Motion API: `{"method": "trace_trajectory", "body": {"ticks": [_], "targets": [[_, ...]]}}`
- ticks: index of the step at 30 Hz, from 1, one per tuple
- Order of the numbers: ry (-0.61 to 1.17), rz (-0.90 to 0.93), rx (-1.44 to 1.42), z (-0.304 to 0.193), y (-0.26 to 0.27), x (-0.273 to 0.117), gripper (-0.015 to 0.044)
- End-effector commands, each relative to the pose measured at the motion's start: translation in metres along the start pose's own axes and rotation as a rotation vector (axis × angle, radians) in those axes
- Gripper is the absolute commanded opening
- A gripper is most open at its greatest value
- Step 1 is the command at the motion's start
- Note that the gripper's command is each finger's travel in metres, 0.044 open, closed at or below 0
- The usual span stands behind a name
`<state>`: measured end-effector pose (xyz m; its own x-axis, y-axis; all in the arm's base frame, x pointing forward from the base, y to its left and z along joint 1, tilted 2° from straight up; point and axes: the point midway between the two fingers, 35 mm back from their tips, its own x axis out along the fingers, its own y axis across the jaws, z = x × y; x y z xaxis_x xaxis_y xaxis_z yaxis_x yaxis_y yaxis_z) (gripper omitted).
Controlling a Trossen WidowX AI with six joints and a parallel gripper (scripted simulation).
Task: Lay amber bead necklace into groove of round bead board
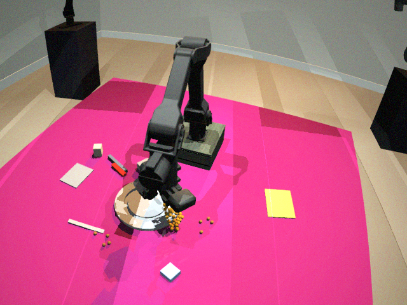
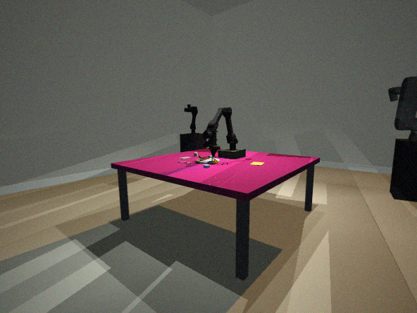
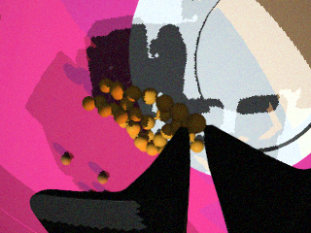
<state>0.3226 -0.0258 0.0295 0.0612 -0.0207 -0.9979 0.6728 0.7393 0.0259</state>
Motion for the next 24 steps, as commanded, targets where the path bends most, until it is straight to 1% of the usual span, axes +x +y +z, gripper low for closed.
{"method": "trace_trajectory", "body": {"ticks": [1, 7, 24], "targets": [[0.0, 0.004, -0.003, 0.005, -0.012, -0.001, 0.0], [0.0, 0.003, -0.004, 0.011, -0.028, 0.0, 0.0], [0.0, 0.003, -0.004, 0.011, -0.029, 0.024, 0.0]]}}
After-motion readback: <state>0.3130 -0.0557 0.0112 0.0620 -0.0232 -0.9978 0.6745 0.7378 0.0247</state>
